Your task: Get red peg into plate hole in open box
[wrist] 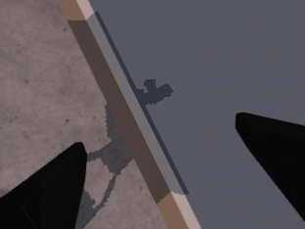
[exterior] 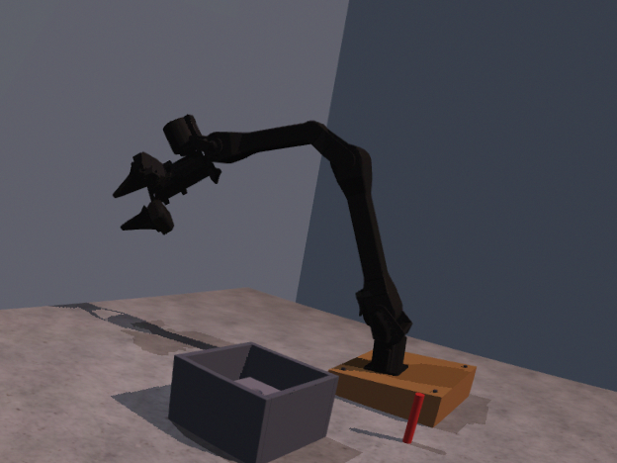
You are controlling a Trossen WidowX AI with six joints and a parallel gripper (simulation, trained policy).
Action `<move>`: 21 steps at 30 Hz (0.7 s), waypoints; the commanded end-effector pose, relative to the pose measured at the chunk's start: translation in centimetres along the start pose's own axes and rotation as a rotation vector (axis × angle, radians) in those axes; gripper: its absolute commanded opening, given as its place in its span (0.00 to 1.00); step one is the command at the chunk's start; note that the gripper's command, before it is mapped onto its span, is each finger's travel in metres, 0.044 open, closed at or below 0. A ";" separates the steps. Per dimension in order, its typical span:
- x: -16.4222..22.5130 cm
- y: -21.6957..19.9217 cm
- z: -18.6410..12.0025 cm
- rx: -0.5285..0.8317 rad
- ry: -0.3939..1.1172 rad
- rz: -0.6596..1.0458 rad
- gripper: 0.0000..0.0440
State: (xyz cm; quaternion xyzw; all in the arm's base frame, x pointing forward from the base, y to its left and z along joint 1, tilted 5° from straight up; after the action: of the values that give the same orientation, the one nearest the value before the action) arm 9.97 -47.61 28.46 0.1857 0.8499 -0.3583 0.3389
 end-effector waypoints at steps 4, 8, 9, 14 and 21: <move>-5.3 7.3 -0.6 -0.141 0.021 0.138 1.00; -8.1 12.1 -1.7 -0.225 0.048 0.220 1.00; -8.7 13.3 -2.1 -0.245 0.057 0.240 1.00; -11.2 19.0 -4.5 -0.335 0.114 0.337 1.00; -13.0 26.4 -8.9 -0.434 0.230 0.463 1.00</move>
State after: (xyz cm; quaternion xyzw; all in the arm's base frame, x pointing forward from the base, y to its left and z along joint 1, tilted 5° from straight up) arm 29.29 -26.65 29.69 0.3177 0.8745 -0.0808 0.3576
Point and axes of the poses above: the point midway between the two fingers, 35 mm back from their tips, its own z axis out along the fingers, its own y axis across the jaws, x = y × z, the point moved 5 cm from there along -z, back along the fingers, and after that the axes turned 15 degrees about z, right-handed, at the moved point
